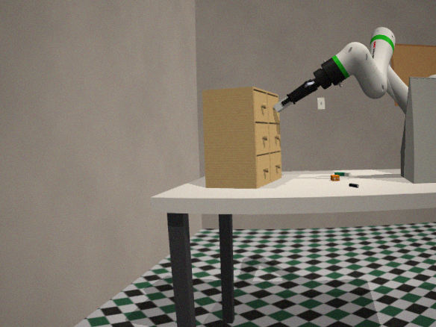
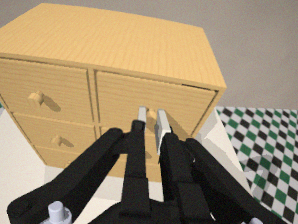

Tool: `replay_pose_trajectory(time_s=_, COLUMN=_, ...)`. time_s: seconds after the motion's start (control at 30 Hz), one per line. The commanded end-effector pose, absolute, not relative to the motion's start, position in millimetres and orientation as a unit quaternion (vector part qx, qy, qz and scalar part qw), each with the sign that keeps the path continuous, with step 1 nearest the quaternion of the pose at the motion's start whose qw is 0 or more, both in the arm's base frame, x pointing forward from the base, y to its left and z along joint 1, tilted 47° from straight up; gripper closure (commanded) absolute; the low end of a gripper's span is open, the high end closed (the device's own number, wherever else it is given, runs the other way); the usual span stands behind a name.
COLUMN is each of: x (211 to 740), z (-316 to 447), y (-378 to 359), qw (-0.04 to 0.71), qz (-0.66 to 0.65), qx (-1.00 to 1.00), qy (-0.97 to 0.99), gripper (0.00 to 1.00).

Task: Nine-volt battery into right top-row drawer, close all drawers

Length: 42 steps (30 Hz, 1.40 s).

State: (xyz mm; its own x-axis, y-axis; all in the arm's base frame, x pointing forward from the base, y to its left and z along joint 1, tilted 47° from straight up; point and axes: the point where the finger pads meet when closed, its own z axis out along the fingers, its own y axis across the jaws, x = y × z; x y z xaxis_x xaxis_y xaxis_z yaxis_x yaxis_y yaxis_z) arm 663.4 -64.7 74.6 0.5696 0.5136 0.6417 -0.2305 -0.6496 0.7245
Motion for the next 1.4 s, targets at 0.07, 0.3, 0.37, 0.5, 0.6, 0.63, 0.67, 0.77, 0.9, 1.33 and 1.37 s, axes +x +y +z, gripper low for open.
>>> replay_pose_trajectory(time_s=0.07, x=663, z=75, y=-64, qw=0.409, qz=0.455, qx=0.786, qy=0.09, gripper=0.92)
replay_pose_trajectory(time_s=0.3, x=663, z=75, y=-64, qw=0.409, qz=0.455, qx=0.786, qy=0.09, gripper=0.92)
replay_pose_trajectory(time_s=0.37, x=662, z=75, y=-64, qw=0.409, qz=0.455, qx=0.786, qy=0.09, gripper=0.92)
replay_pose_trajectory(time_s=0.5, x=661, z=74, y=-64, qw=0.409, qz=0.455, qx=0.786, qy=0.09, gripper=0.92)
replay_pose_trajectory(time_s=0.6, x=660, z=74, y=-64, qw=0.409, qz=0.455, qx=0.786, qy=0.09, gripper=0.92)
replay_pose_trajectory(time_s=0.63, x=659, z=74, y=-63, qw=0.409, qz=0.455, qx=0.786, qy=0.09, gripper=0.92)
replay_pose_trajectory(time_s=0.67, x=659, z=74, y=-63, qw=0.409, qz=0.455, qx=0.786, qy=0.09, gripper=0.92)
replay_pose_trajectory(time_s=0.77, x=656, z=74, y=-63, qw=0.409, qz=0.455, qx=0.786, qy=0.09, gripper=0.92)
replay_pose_trajectory(time_s=0.9, x=653, z=74, y=-62, qw=0.409, qz=0.455, qx=0.786, qy=0.09, gripper=0.92)
replay_pose_trajectory(time_s=1.33, x=639, z=72, y=-59, qw=0.409, qz=0.455, qx=0.786, qy=0.09, gripper=0.92)
replay_pose_trajectory(time_s=1.37, x=638, z=72, y=-58, qw=0.409, qz=0.455, qx=0.786, qy=0.09, gripper=0.92)
